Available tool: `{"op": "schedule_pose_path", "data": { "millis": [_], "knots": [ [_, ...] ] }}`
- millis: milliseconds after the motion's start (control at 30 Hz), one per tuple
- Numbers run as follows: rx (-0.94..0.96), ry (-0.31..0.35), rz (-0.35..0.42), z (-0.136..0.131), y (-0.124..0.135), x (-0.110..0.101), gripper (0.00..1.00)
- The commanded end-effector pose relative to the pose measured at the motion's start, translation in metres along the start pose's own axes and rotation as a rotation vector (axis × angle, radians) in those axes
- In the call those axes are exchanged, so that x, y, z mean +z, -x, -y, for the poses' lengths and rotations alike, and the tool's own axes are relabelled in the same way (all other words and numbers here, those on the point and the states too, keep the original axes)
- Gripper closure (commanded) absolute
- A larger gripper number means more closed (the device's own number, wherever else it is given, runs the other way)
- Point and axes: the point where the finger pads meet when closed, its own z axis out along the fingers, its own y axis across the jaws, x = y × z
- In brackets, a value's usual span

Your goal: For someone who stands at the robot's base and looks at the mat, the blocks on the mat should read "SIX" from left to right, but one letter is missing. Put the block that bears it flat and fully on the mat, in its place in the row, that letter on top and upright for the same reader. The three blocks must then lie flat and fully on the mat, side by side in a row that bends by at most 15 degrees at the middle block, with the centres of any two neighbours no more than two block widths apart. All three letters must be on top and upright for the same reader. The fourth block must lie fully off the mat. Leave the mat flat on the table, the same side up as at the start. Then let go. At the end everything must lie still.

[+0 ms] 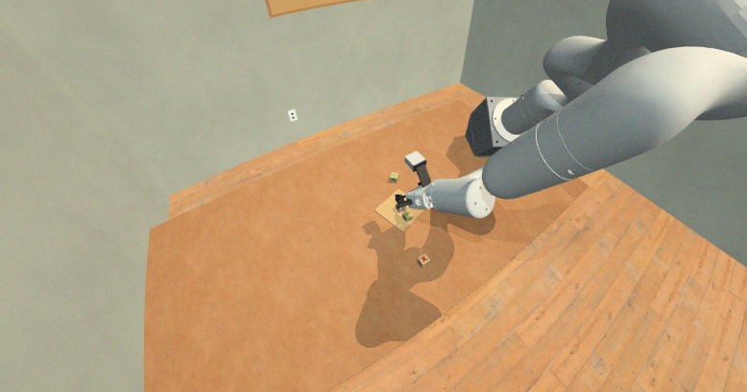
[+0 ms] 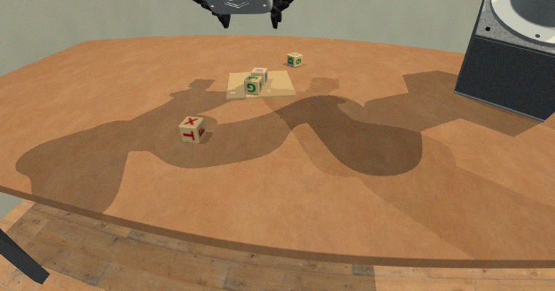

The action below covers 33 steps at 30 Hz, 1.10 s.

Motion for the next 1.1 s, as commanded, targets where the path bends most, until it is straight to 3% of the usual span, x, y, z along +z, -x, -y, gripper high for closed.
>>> {"op": "schedule_pose_path", "data": {
  "millis": [0,167,233,1067],
  "knots": [
    [0.001,-0.001,-0.001,0.001,-0.003,0.002,0.00],
    [0.001,-0.001,-0.001,-0.001,-0.030,0.031,0.00],
    [0.001,-0.001,0.000,-0.001,-0.032,0.034,0.00],
    [0.001,0.000,0.000,-0.001,-0.033,0.034,0.00]
  ]
}}
